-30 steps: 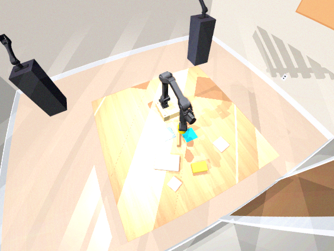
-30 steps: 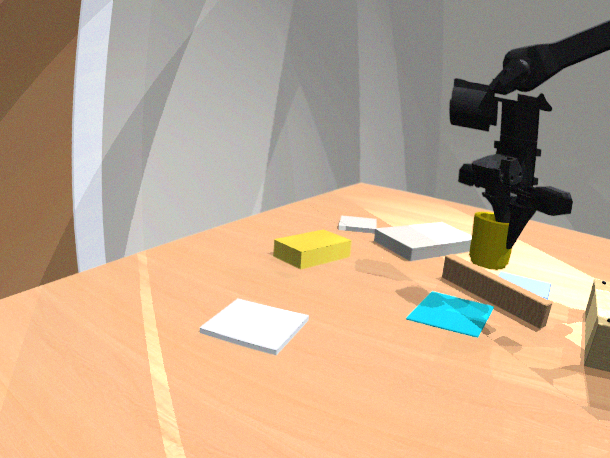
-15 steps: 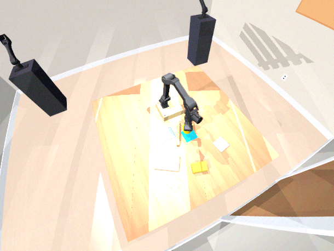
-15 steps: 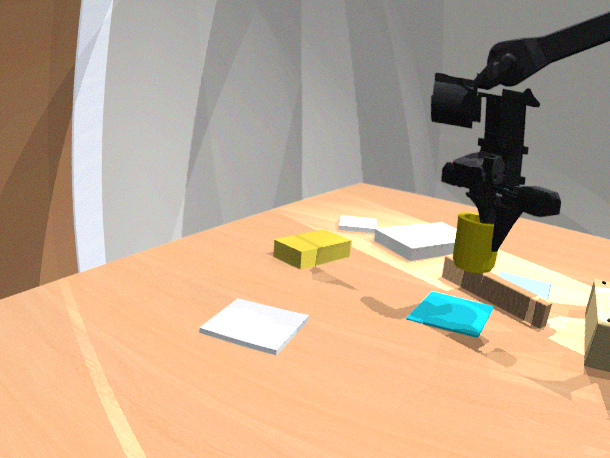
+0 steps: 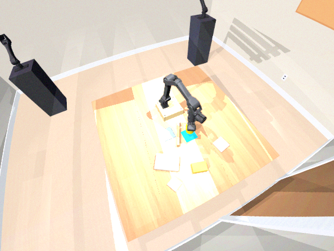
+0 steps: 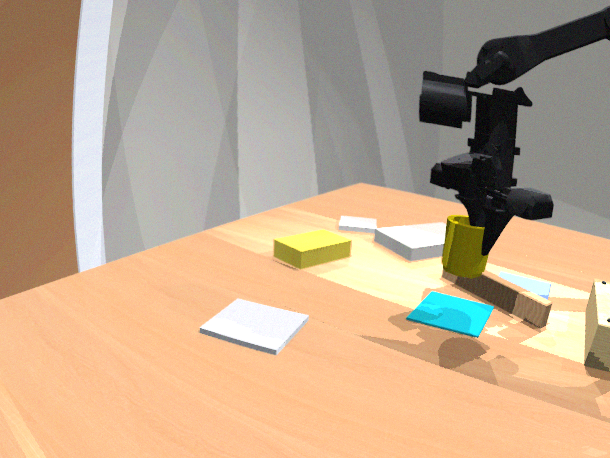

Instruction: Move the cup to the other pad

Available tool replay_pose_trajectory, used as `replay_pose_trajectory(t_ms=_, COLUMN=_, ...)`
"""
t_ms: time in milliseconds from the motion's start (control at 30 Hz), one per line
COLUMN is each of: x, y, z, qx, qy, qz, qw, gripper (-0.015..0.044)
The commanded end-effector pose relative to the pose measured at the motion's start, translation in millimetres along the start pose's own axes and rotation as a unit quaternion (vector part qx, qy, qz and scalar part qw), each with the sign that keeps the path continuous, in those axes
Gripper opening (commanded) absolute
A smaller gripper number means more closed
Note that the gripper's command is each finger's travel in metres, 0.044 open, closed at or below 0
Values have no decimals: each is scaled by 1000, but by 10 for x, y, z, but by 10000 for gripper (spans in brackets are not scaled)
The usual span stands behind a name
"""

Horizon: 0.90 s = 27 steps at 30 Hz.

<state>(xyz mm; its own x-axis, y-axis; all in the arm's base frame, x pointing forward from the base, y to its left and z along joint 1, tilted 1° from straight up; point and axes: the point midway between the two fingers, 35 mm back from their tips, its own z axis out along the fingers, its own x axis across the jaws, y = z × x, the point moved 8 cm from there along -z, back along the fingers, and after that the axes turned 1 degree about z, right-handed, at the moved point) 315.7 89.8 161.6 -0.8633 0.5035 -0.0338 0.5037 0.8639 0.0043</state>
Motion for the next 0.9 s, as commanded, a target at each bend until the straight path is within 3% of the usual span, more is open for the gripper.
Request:
replay_pose_trajectory(t_ms=0, x=5, y=11, z=60, qx=-1, qy=2, qz=2, qw=1000, gripper=0)
replay_pose_trajectory(t_ms=867, x=7, y=18, z=484, qx=-1, qy=3, qz=2, qw=1000, gripper=0)
